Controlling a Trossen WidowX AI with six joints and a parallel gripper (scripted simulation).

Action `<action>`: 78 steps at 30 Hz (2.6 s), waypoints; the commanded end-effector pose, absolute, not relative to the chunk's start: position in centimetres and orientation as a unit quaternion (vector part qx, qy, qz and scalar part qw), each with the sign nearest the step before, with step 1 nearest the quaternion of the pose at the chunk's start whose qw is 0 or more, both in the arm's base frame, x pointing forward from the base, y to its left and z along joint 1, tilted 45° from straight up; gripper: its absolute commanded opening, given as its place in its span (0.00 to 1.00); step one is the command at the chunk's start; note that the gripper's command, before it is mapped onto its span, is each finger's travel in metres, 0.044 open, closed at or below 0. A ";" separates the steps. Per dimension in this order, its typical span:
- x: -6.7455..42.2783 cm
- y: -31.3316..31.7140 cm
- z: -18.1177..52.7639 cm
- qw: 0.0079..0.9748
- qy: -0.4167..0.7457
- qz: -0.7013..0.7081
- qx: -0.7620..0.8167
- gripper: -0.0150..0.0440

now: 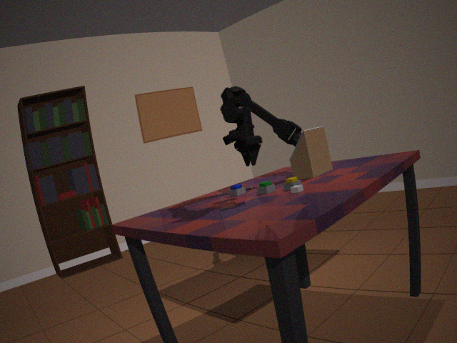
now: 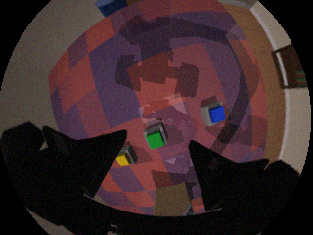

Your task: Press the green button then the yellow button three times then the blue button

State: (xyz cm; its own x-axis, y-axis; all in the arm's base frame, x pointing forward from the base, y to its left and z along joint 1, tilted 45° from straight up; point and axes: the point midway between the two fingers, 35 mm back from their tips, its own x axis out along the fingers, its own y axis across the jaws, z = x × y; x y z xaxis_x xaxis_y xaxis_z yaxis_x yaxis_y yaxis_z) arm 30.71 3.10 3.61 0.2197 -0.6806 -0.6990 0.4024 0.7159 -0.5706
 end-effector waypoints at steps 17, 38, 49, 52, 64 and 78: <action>28.3 1.1 -1.3 0.674 0.629 -0.224 -0.316 0.62; 28.4 0.6 -1.8 0.674 0.629 -0.224 -0.316 0.29; 28.6 -0.7 -3.0 0.674 0.629 -0.224 -0.316 0.29; 28.6 -1.0 -3.4 0.674 0.629 -0.224 -0.316 0.29; 28.6 -1.2 -3.5 0.674 0.629 -0.224 -0.316 0.29; 28.6 -1.2 -3.5 0.674 0.629 -0.224 -0.316 0.29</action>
State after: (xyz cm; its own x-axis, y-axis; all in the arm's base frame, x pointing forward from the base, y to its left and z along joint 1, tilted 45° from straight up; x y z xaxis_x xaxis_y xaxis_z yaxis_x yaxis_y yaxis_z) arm 28.80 -0.96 -3.42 0.1155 -0.6947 -0.7100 -0.0867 0.7050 -0.7039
